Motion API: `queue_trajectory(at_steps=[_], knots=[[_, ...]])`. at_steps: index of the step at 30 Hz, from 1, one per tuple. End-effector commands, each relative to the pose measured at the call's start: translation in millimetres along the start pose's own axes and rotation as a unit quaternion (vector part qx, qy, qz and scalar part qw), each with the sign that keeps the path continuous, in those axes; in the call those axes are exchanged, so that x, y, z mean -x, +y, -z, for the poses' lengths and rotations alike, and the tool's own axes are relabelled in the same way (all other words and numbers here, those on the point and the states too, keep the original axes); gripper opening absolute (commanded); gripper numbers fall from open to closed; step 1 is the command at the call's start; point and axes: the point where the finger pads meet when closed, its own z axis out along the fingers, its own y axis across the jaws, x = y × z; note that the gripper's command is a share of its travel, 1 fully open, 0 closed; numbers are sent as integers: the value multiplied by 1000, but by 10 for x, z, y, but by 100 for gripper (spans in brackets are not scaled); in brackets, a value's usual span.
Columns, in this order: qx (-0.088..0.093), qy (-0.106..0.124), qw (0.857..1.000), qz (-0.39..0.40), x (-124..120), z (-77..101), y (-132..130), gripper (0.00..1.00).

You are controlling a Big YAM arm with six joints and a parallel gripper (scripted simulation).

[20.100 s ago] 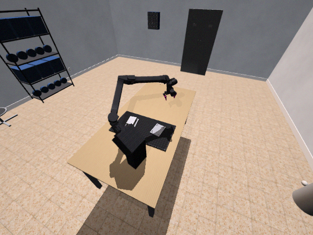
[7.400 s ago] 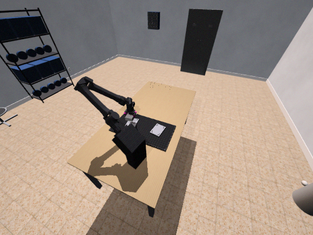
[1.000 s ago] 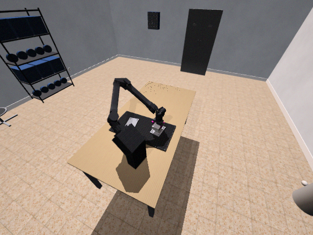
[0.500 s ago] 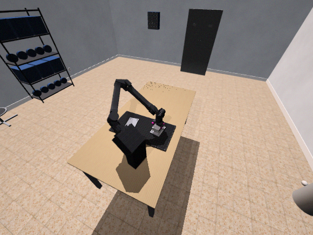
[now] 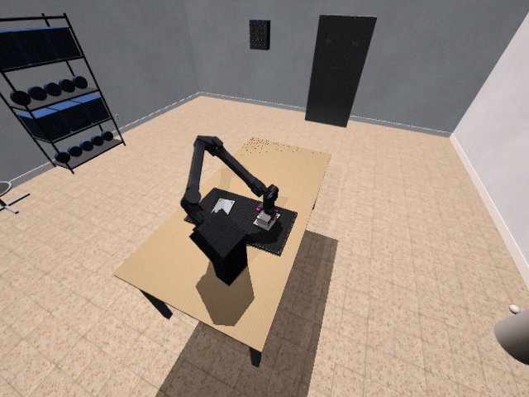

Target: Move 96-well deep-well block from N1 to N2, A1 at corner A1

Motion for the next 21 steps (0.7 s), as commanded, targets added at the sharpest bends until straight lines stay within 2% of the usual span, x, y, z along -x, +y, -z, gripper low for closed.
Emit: queue_trajectory(at_steps=[1, 15, 16, 21], knots=[[-1, -10, 1000, -2, 71, 53, -7, 0], [-1, -10, 1000, -2, 61, 52, -11, 0], [-1, -4, 1000, -6, -4, -10, -15, 0], [-1, 2, 1000, -5, -49, -59, -4, 0]])
